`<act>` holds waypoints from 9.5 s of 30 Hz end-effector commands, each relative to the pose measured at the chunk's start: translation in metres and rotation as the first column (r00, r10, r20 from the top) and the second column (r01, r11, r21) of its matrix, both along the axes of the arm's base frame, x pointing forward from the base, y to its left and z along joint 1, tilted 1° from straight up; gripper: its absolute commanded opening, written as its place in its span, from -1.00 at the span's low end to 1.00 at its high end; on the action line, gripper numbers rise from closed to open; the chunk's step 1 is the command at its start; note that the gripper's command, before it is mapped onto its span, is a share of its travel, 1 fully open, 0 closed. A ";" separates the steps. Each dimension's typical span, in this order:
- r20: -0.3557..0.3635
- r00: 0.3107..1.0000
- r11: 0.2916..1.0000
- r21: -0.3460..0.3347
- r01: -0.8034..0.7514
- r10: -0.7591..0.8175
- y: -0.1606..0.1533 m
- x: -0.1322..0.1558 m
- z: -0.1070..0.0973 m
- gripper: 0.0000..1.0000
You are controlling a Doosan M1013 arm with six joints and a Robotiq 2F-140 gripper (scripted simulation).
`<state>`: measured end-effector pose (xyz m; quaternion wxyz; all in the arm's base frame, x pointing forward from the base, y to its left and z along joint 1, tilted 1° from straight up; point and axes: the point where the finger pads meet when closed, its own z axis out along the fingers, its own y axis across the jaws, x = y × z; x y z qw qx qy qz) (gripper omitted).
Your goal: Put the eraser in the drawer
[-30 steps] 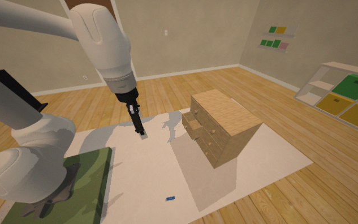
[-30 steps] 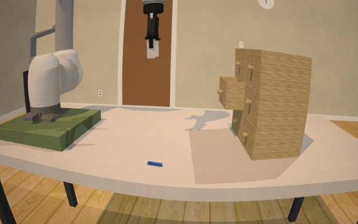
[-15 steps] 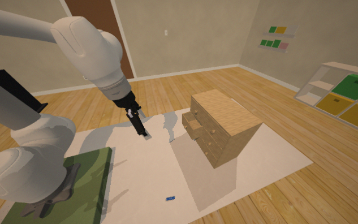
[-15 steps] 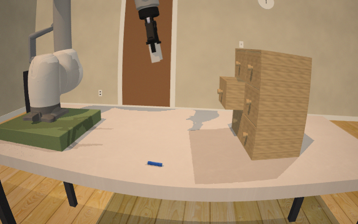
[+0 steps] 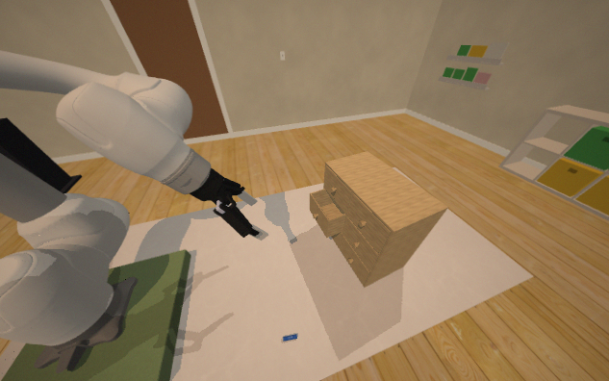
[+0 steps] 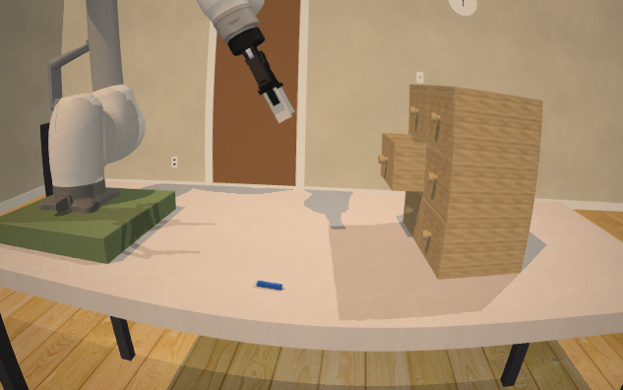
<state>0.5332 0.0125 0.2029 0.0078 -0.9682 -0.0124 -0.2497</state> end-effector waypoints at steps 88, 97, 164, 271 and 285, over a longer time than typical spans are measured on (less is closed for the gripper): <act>0.648 0.761 1.000 0.028 -0.005 -0.014 0.003 0.058 -0.058 1.00; 0.656 0.754 1.000 0.028 -0.005 -0.014 0.003 0.058 -0.059 1.00; 0.657 0.753 1.000 0.028 -0.005 -0.014 0.005 0.123 -0.079 -1.00; 0.657 0.753 1.000 0.028 -0.005 -0.014 0.005 0.125 -0.079 -1.00; 0.657 0.753 1.000 0.028 -0.005 -0.014 0.005 0.125 -0.079 -1.00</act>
